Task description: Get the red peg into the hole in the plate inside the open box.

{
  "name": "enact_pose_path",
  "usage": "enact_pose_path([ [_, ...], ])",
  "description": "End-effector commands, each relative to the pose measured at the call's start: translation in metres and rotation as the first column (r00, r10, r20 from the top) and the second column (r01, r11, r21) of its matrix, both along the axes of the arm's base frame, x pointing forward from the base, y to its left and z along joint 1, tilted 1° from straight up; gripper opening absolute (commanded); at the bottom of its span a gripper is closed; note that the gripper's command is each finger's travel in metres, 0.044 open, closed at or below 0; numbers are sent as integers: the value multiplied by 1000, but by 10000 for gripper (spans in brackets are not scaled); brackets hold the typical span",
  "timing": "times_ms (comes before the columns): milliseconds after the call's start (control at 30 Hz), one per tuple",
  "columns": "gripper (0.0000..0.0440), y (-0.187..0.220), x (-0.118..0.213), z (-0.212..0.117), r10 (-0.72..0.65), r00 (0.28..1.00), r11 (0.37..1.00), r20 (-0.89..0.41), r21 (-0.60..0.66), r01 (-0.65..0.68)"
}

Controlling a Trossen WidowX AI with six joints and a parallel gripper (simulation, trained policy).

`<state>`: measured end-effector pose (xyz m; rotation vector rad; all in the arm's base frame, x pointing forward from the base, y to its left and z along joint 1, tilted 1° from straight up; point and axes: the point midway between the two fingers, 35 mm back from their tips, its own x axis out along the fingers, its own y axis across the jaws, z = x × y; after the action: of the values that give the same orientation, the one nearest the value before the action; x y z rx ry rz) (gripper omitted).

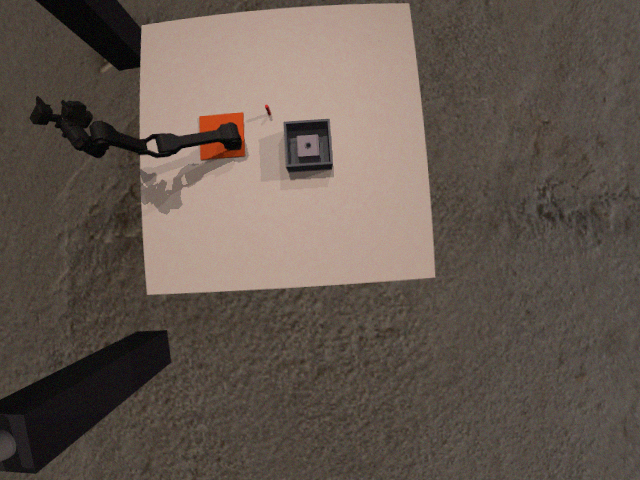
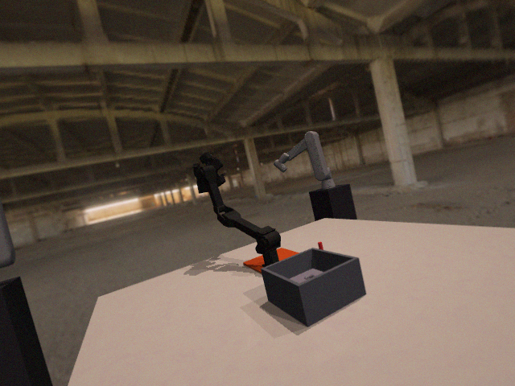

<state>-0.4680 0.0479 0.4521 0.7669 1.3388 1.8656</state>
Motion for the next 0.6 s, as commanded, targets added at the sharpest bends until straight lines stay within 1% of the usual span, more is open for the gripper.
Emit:
enact_pose_path([
  [0, 421, -2, 1, 4, 20, 999, 1000, -27, -9, -20],
  [67, 440, -4, 4, 12, 48, 995, 998, -87, -28, -51],
  [267, 440, -10, 17, 39, 115, 956, 987, -270, -75, -140],
  [400, 440, -13, 29, 57, 152, 908, 974, -389, -95, -204],
  [567, 440, -17, 45, 81, 191, 827, 952, -529, -105, -287],
])
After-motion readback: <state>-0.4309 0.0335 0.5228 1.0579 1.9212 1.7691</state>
